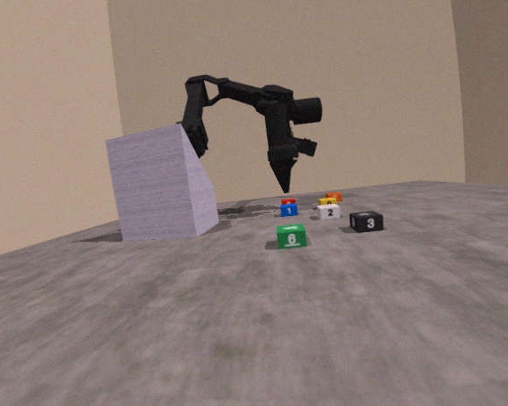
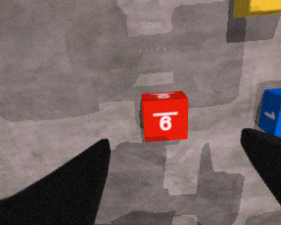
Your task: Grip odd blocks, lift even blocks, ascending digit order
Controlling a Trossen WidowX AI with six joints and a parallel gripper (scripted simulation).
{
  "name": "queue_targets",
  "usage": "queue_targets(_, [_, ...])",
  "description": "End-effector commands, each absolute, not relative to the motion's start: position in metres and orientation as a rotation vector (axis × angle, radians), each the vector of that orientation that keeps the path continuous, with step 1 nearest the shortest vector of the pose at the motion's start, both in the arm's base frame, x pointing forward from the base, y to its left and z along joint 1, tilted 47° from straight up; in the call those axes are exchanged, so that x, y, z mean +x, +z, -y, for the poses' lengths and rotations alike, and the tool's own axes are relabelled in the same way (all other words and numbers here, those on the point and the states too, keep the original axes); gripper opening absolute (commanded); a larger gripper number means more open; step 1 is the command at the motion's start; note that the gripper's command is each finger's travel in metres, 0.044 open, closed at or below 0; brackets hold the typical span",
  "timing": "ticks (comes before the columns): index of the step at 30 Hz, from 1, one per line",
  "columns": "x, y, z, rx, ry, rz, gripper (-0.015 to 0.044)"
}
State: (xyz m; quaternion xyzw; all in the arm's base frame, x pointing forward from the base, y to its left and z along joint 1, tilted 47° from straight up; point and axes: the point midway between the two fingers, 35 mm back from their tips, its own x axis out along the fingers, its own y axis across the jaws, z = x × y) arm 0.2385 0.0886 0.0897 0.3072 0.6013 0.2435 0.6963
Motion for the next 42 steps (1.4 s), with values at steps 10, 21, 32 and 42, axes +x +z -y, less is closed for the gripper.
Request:
queue_targets(10, [0.24, 0.073, -0.105, 0.693, 0.543, -1.349, 0.04])
queue_targets(21, [0.24, 0.068, -0.111, 0.695, 0.545, -1.349, 0.0295])
queue_targets(32, [0.24, 0.068, -0.111, 0.695, 0.545, -1.349, 0.012])
queue_targets(42, [0.24, 0.068, -0.111, 0.695, 0.545, -1.349, 0.012])
